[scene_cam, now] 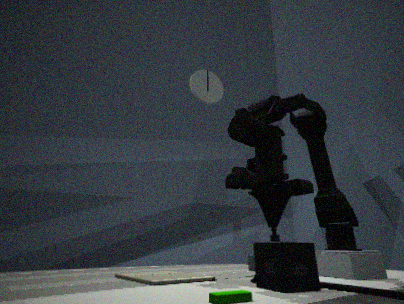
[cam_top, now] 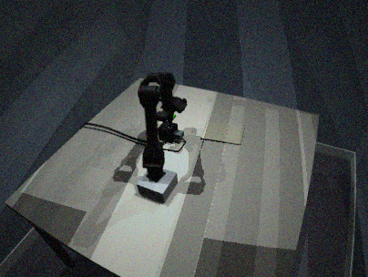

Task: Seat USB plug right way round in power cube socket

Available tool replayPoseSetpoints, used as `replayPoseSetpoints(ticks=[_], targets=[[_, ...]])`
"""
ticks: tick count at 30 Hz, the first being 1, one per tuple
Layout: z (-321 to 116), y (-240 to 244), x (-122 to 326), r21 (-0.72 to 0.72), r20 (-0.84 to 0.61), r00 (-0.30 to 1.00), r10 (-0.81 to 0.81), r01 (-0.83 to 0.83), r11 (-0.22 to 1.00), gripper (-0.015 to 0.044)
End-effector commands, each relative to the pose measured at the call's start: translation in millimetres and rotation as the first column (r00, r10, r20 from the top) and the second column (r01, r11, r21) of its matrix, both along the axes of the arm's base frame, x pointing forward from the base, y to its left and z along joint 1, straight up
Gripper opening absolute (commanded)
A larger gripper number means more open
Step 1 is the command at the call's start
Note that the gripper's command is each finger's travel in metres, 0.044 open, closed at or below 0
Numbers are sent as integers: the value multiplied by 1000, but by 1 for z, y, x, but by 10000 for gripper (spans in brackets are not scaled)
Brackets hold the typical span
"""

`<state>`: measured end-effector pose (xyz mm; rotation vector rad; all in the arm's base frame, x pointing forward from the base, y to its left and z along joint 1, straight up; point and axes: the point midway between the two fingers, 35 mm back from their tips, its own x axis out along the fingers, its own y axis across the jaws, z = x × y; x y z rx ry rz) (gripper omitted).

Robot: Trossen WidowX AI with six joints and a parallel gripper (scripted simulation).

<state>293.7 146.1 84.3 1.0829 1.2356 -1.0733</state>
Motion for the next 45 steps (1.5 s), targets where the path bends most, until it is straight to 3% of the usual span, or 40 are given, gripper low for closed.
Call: replayPoseSetpoints(ticks=[1,22,26,45], targets=[[-2,-1,0,-5,0,1000,4,-4,1000,0],[-2,-1,0,-5,0,1000,4,-4,1000,0],[0,0,0,1,1,1000,0,0,1000,95],[1,0,0,1,1,1000,0,0,1000,95]])
